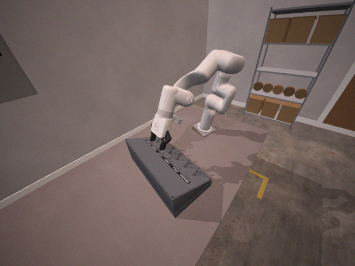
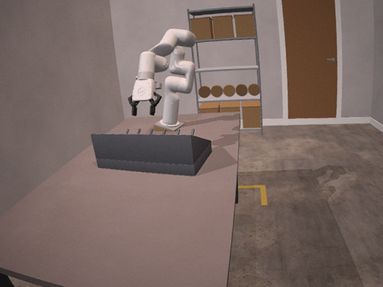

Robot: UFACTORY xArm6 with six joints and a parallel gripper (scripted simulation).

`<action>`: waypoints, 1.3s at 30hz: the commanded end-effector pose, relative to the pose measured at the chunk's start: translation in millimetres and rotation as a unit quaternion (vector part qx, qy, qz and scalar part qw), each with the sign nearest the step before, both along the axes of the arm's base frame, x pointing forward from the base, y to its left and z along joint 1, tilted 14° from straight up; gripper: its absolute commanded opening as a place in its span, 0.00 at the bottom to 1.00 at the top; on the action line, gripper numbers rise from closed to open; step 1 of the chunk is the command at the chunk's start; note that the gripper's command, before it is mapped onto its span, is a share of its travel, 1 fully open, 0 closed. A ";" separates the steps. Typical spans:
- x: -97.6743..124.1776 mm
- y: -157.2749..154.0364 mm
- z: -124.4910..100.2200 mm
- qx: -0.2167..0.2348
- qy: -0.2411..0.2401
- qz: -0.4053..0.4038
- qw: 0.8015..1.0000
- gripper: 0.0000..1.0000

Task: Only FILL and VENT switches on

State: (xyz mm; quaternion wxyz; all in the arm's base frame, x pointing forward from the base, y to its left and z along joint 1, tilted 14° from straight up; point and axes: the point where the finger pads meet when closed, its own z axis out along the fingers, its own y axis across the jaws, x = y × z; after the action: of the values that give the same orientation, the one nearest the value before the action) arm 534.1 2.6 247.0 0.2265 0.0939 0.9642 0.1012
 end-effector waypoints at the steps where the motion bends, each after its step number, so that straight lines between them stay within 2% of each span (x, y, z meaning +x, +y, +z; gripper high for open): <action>1: 1.0 -0.3 2.2 0.000 -0.002 0.000 1.000 1.00; 18: -1.4 -17.5 -2.0 0.000 -0.002 0.000 1.000 1.00; 31: -7.4 -59.9 -12.5 0.000 -0.002 0.000 1.000 1.00; 39: -8.6 -68.7 -14.7 0.000 -0.002 0.000 1.000 1.00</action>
State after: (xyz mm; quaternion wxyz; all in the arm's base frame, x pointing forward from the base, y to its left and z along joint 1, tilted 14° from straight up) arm 525.0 -62.2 231.0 0.2265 0.0940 0.9642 0.1013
